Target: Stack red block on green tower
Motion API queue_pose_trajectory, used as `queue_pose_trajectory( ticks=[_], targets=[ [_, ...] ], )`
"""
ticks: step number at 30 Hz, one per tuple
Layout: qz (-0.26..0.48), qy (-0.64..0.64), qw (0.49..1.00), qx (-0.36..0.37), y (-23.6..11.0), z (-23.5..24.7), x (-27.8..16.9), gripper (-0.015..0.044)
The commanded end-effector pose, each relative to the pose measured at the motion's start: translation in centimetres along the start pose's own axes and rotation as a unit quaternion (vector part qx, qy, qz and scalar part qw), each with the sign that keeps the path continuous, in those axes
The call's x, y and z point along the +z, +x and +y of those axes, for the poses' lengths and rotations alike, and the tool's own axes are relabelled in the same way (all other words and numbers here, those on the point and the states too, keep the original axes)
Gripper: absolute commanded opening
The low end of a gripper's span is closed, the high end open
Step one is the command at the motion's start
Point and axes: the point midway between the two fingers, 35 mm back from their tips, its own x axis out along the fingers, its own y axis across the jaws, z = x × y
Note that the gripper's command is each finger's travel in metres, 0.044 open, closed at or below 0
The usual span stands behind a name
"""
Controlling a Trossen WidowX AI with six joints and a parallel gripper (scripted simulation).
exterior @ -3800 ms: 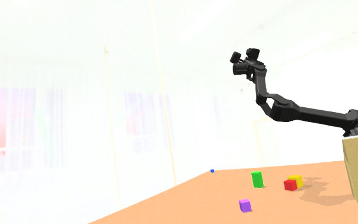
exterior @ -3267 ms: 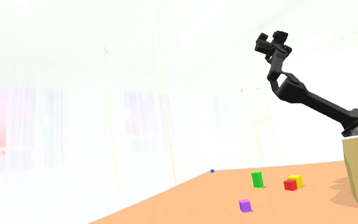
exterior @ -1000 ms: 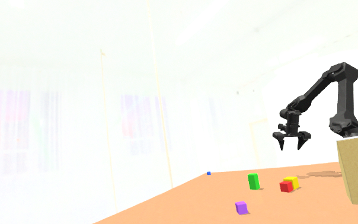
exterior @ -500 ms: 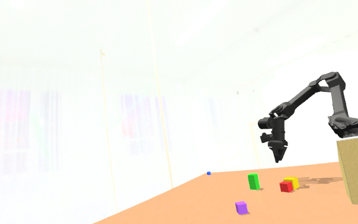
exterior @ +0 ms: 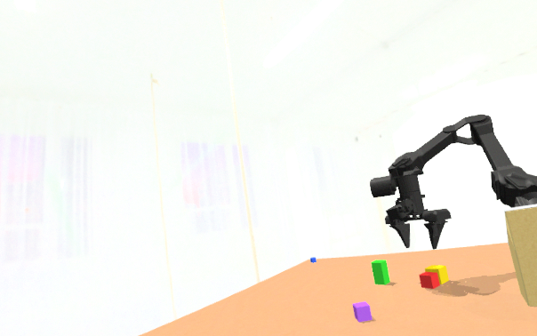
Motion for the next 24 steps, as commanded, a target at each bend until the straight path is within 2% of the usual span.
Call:
queue_pose_trajectory(
  ticks=[1,12,20,24],
  targets=[
    [0.023,-0.1,0.995,0.003,0.1,1.8,0.9,0.044],
    [0.023,-0.1,0.995,0.003,0.1,1.8,1.0,0.044],
    [0.023,-0.1,0.995,0.003,4.4,1.8,0.8,0.044],
    [0.024,-0.1,0.995,0.003,4.9,1.7,0.8,0.044]
  ],
)
